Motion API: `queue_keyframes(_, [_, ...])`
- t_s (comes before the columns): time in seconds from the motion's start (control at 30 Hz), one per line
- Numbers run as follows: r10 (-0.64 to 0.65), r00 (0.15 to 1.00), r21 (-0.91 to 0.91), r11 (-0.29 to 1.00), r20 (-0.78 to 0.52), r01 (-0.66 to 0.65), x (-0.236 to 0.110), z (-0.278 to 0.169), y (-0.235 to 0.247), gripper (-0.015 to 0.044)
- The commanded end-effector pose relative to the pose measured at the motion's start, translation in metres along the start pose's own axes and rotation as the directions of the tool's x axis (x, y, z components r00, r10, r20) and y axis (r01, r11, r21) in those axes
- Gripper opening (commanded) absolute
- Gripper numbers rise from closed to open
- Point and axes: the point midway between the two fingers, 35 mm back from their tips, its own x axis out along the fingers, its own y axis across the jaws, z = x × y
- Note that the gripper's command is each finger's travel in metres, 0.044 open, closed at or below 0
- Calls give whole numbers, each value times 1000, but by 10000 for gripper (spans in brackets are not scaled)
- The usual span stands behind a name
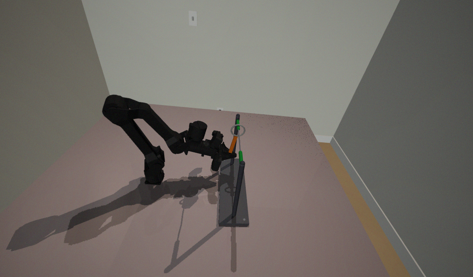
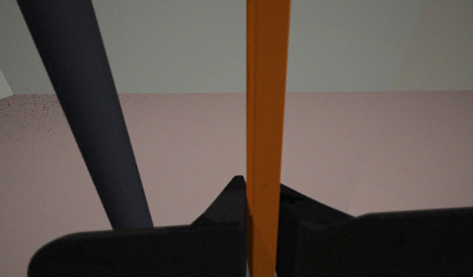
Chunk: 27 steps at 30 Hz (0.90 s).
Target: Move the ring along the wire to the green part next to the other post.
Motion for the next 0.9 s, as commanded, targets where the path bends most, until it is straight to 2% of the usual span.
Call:
queue_keyframes(0.0, [0,1000,0,1000,0,0,0,0,0,-97])
queue_keyframes(0.33, [0,1000,0,1000,0,0,-1,0,0,160])
queue_keyframes(0.87, [-2,1000,3,1000,-3,2,-27,3,1,160])
